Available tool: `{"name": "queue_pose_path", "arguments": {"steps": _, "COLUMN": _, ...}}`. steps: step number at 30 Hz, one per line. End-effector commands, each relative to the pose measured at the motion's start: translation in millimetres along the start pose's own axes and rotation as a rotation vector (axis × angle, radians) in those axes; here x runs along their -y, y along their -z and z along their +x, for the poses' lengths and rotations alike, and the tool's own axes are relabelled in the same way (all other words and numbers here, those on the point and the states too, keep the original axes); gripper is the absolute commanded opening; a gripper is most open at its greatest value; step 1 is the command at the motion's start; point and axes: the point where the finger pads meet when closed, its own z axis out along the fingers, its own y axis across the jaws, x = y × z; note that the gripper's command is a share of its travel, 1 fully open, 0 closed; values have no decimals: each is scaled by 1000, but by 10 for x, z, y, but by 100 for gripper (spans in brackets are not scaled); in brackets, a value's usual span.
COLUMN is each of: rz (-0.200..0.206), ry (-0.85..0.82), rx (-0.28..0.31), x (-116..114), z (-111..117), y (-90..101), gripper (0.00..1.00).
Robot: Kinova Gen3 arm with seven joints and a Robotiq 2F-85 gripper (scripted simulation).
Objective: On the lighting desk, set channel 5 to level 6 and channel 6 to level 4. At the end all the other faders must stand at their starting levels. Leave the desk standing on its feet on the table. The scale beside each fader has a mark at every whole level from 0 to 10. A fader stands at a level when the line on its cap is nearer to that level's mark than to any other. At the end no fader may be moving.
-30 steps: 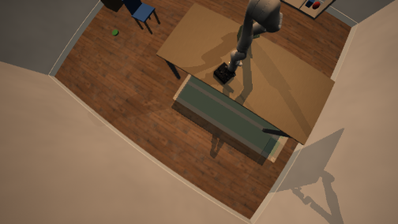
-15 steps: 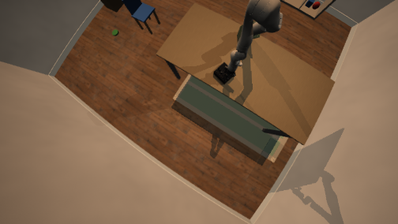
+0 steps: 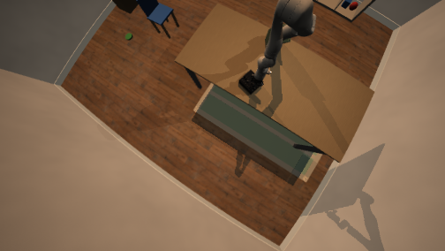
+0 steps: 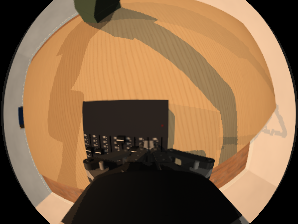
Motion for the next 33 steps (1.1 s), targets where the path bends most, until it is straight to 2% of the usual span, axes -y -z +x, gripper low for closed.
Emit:
{"name": "queue_pose_path", "arguments": {"steps": 1, "rz": 1, "ry": -1, "rx": 3, "x": 9, "z": -12, "y": 5, "gripper": 0}}
{"name": "queue_pose_path", "arguments": {"steps": 33, "rz": 1, "ry": -1, "rx": 3, "x": 9, "z": 47, "y": 5, "gripper": 0}}
